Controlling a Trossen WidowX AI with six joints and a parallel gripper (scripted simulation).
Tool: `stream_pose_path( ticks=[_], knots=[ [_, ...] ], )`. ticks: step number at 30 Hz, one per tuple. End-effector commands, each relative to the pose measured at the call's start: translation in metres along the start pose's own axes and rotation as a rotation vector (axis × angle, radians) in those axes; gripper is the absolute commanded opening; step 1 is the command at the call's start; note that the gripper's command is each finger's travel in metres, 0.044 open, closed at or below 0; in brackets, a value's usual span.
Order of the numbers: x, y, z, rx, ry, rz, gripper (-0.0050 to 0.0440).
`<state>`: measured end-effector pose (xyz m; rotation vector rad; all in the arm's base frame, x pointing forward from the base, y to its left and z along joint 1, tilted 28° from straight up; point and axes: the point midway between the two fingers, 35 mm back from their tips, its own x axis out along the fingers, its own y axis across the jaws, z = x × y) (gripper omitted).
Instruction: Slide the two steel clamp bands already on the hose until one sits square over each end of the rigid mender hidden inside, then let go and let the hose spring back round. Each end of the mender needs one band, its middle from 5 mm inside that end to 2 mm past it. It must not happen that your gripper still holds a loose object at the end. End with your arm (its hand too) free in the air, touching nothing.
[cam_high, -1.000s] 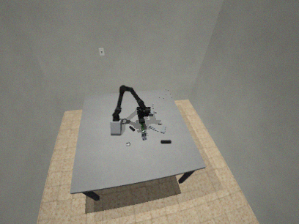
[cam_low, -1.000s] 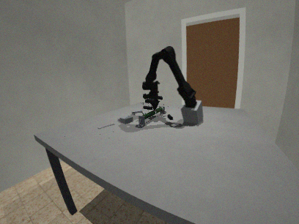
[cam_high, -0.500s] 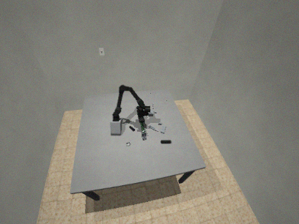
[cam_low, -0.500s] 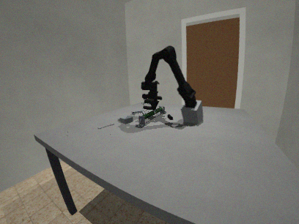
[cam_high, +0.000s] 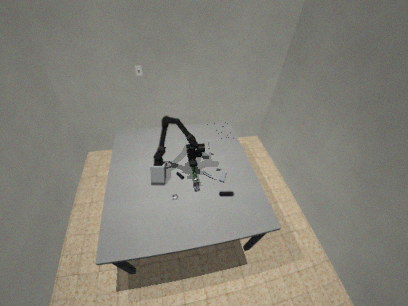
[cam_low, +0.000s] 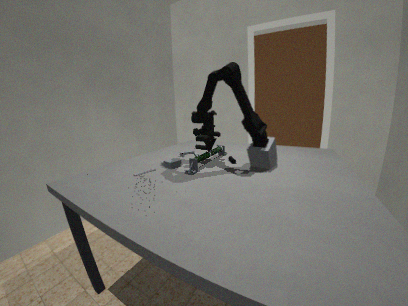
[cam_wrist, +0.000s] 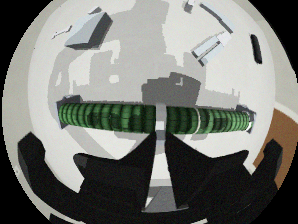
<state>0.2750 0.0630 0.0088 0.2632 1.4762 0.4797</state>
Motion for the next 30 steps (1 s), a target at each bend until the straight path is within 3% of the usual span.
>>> stream_pose_path(
  ticks=[1,17,21,30],
  knots=[
    [-0.0002,0.0066,-0.0002,-0.005,-0.001,0.006,0.0],
    [-0.0003,0.0156,-0.0002,-0.005,-0.001,0.006,0.0],
    [-0.0002,0.0124,0.0,-0.002,0.0,0.002,0.009],
    [-0.0002,0.0124,0.0,-0.002,0.0,0.002,0.009]
  ],
)
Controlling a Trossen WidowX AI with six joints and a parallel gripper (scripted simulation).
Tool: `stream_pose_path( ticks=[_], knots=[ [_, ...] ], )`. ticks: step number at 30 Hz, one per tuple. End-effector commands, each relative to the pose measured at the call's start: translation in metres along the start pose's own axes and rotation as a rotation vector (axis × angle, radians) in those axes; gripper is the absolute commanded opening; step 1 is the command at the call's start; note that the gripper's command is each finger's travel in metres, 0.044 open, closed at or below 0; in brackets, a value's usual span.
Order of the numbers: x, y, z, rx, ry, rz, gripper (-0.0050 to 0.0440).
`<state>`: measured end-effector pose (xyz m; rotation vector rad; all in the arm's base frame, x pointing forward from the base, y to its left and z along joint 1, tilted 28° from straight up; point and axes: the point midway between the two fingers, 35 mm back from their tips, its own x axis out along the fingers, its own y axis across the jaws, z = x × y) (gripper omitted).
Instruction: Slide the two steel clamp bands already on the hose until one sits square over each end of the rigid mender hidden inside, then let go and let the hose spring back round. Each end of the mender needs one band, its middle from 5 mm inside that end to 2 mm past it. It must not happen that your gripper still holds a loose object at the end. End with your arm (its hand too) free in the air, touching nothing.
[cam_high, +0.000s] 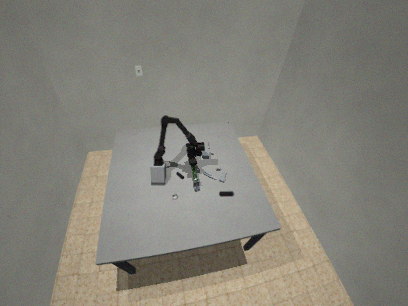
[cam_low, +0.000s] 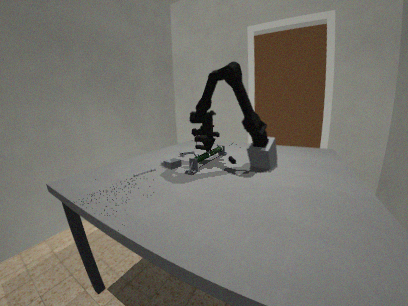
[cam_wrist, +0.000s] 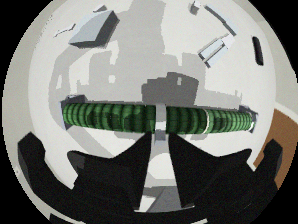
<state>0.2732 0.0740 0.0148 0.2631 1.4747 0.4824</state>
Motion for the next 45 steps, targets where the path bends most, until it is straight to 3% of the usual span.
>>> stream_pose_path(
  ticks=[1,6,12,22,31,33,38,45],
  knots=[
    [0.0,0.0,0.0,0.0,0.001,0.0,0.009],
    [-0.003,0.0,0.0,0.0,0.001,0.0,0.009],
    [-0.05,-0.001,0.0,0.0,0.0,0.0,0.009],
    [-0.05,-0.001,0.0,0.0,0.0,0.0,0.009],
    [-0.047,-0.001,-0.001,0.006,0.006,0.0,0.0306],
    [-0.047,-0.001,-0.001,0.006,0.006,0.0,0.0306],
    [-0.047,-0.001,-0.001,0.006,0.006,0.0,0.0426],
    [-0.047,-0.001,-0.001,0.006,0.006,0.0,0.044]
  ],
)
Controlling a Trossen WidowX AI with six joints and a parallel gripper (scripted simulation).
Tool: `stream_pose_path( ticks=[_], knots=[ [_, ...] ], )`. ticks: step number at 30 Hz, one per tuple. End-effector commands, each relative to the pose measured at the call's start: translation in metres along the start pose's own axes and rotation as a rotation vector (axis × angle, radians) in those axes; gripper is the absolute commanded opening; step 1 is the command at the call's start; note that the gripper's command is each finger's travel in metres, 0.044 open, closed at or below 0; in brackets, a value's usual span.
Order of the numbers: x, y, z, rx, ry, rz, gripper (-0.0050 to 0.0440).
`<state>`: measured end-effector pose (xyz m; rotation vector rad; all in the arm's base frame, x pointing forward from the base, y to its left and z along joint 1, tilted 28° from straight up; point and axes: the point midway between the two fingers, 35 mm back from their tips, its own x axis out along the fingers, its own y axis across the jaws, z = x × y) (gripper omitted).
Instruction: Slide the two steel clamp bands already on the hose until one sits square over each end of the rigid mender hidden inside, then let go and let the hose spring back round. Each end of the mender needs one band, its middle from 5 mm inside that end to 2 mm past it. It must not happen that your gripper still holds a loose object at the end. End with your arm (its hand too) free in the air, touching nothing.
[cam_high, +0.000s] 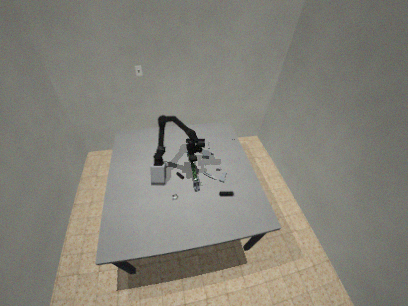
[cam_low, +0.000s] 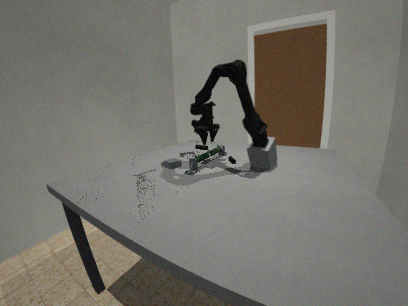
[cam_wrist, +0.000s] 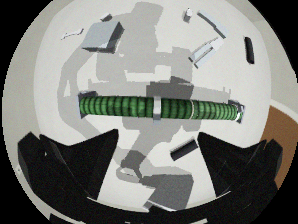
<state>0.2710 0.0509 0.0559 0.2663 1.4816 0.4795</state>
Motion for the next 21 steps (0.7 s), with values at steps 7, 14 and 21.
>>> stream_pose_path(
  ticks=[7,14,21],
  knots=[
    [0.0,-0.004,0.002,0.001,0.0,-0.001,0.0392],
    [-0.003,-0.088,0.027,0.018,0.0,-0.005,0.0224],
    [0.002,-0.175,0.025,-0.001,0.0,0.009,0.009]
  ],
)
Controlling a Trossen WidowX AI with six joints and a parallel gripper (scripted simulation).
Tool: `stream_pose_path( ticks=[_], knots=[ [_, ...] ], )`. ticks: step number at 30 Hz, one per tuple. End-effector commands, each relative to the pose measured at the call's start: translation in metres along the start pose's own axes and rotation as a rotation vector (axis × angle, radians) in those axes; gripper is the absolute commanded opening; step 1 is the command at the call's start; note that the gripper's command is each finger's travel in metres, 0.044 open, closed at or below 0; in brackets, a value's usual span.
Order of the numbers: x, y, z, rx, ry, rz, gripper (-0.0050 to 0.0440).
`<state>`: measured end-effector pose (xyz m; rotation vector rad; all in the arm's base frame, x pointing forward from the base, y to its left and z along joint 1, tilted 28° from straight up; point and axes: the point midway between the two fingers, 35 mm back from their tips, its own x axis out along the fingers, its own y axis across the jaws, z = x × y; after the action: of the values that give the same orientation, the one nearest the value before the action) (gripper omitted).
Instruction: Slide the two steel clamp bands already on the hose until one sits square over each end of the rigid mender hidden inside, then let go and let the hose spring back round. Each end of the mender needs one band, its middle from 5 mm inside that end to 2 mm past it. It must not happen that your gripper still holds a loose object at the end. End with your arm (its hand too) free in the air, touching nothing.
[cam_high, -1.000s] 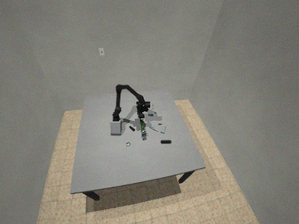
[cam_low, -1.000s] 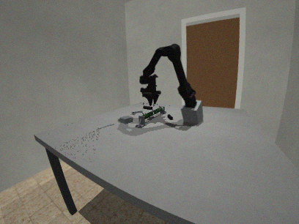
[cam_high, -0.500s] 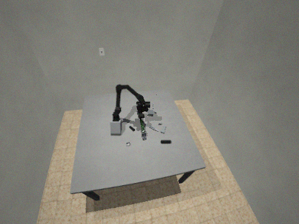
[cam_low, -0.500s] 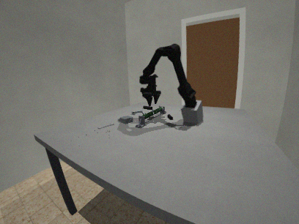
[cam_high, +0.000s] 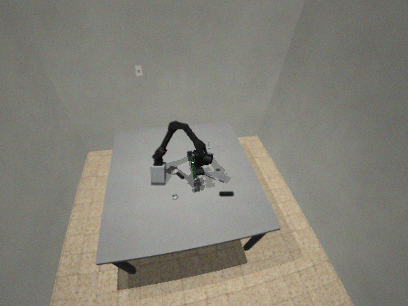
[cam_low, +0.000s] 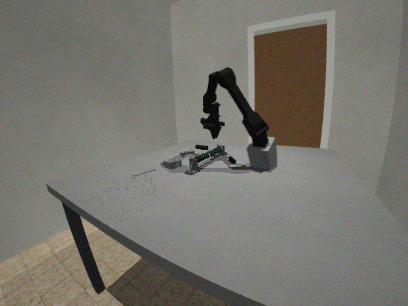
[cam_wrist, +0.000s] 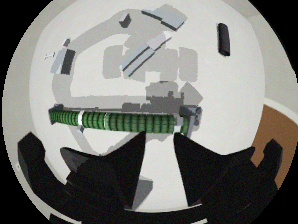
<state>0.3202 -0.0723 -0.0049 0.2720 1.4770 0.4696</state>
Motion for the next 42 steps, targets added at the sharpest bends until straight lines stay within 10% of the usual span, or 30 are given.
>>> stream_pose_path(
  ticks=[1,42],
  knots=[
    [0.004,-0.032,-0.004,-0.009,0.007,0.013,0.009],
    [0.042,-0.035,-0.004,-0.01,0.007,0.013,0.009]
  ],
)
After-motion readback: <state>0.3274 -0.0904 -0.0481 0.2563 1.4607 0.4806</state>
